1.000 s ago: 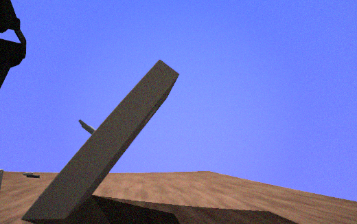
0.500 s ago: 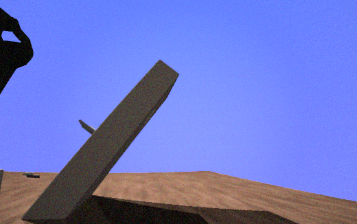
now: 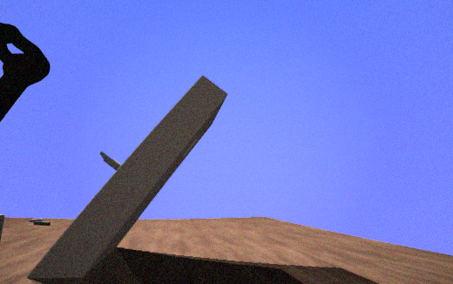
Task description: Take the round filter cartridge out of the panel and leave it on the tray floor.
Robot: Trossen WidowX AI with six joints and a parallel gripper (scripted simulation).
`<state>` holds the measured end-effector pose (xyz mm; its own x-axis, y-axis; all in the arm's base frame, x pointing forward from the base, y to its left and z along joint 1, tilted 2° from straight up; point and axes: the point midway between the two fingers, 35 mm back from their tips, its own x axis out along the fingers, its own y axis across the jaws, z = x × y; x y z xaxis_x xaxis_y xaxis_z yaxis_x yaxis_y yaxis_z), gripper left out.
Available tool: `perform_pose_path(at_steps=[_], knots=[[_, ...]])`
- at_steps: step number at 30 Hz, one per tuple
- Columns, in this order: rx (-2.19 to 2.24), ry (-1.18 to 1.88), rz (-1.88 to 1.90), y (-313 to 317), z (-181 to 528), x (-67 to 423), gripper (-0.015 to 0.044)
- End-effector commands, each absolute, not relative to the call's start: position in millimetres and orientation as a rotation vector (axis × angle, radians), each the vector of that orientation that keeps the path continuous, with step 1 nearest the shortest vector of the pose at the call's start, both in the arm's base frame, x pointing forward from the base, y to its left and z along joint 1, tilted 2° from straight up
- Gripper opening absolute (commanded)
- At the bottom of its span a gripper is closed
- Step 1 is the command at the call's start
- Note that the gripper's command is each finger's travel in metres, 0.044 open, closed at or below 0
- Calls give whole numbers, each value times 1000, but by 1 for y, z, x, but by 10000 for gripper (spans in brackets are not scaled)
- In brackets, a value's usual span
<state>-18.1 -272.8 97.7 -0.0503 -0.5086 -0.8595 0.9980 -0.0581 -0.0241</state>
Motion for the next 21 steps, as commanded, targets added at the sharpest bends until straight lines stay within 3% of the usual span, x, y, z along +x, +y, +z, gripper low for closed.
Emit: perform_pose_path(at_steps=[1,21], knots=[[837,793,-1528,-270,88,-32,0],[837,794,-1528,-270,13,-35,0]])
